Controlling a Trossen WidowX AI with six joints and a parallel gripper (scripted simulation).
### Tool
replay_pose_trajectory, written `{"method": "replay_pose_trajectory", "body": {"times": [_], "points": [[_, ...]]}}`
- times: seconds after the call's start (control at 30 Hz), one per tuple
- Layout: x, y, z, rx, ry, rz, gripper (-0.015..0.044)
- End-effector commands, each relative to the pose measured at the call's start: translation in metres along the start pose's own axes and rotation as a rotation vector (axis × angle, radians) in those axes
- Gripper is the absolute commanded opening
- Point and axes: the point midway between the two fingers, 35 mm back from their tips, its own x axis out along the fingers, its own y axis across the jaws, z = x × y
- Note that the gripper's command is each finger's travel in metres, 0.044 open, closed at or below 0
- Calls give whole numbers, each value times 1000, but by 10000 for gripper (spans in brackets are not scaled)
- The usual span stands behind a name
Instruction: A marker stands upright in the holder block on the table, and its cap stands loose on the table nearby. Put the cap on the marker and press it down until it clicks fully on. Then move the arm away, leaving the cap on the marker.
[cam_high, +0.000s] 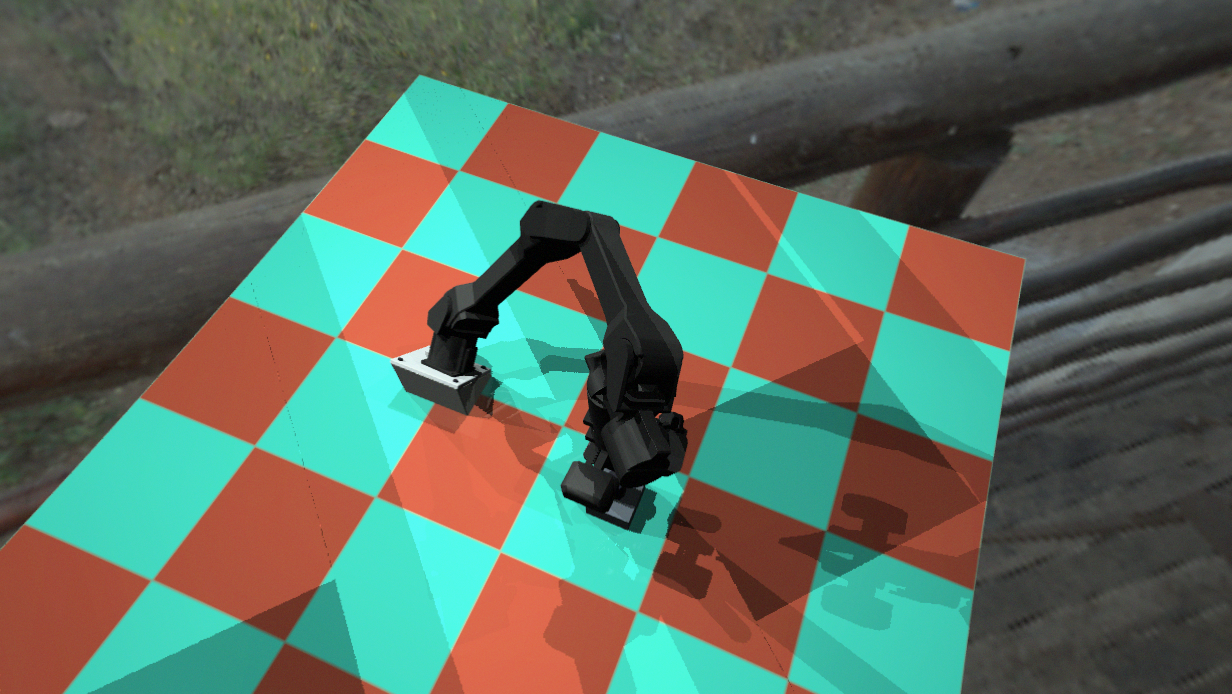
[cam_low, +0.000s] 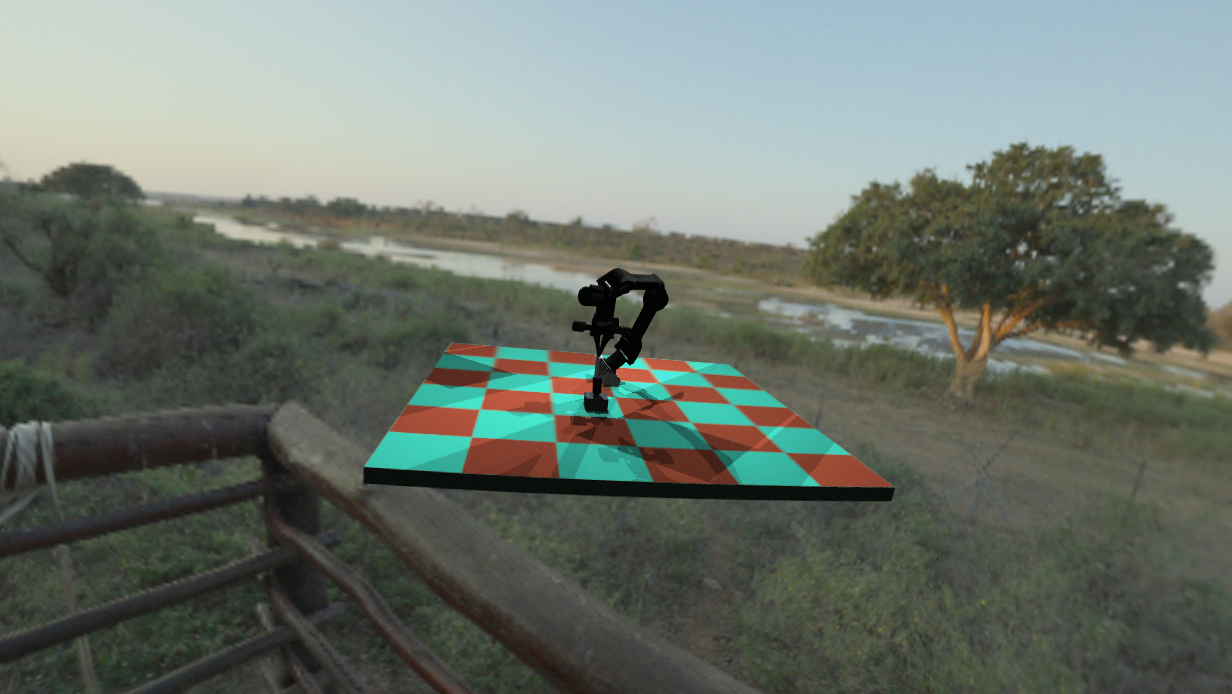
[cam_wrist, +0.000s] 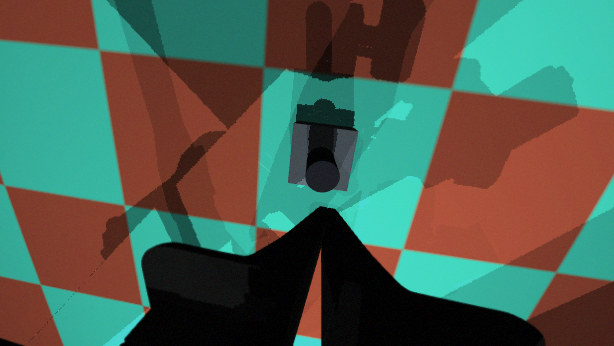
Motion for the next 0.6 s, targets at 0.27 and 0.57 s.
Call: {"method": "replay_pose_trajectory", "body": {"times": [0.27,0.57], "points": [[-22,1,-3,4,-14,-16,184],[-22,1,-3,4,-14,-16,420]]}}
